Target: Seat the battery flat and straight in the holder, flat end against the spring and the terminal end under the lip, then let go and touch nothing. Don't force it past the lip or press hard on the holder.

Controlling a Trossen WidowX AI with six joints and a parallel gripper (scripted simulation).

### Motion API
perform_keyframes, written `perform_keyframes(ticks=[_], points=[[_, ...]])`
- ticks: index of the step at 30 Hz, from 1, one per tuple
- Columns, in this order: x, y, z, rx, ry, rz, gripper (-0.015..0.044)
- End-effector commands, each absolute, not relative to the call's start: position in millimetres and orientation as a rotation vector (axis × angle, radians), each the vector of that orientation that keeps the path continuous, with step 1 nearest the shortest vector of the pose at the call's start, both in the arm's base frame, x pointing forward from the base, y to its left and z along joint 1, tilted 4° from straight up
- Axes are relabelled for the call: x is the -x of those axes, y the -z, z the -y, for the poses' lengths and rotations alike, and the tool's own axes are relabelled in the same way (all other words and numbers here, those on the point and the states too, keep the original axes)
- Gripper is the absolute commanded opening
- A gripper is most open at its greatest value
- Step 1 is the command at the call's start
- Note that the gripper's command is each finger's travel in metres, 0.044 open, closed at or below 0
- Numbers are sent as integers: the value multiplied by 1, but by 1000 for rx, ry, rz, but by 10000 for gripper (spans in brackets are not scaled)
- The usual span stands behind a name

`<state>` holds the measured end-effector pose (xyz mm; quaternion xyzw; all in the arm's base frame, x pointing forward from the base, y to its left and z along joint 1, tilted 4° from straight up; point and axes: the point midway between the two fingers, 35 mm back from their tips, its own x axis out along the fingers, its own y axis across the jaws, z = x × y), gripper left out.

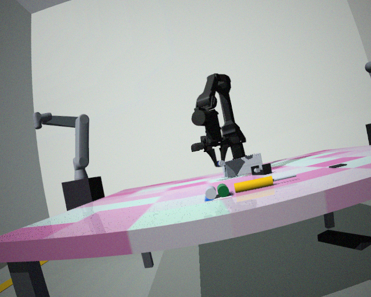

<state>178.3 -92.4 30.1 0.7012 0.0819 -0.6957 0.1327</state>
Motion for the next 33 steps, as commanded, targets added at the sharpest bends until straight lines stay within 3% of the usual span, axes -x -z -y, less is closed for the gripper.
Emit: perform_keyframes(ticks=[1, 17, 33], points=[[-189, -33, 86, -1885, 1888, -461, 80], [-228, -41, 50, -1197, 1245, -1133, 80], [-260, -46, 2, -439, 511, -1479, 80]])
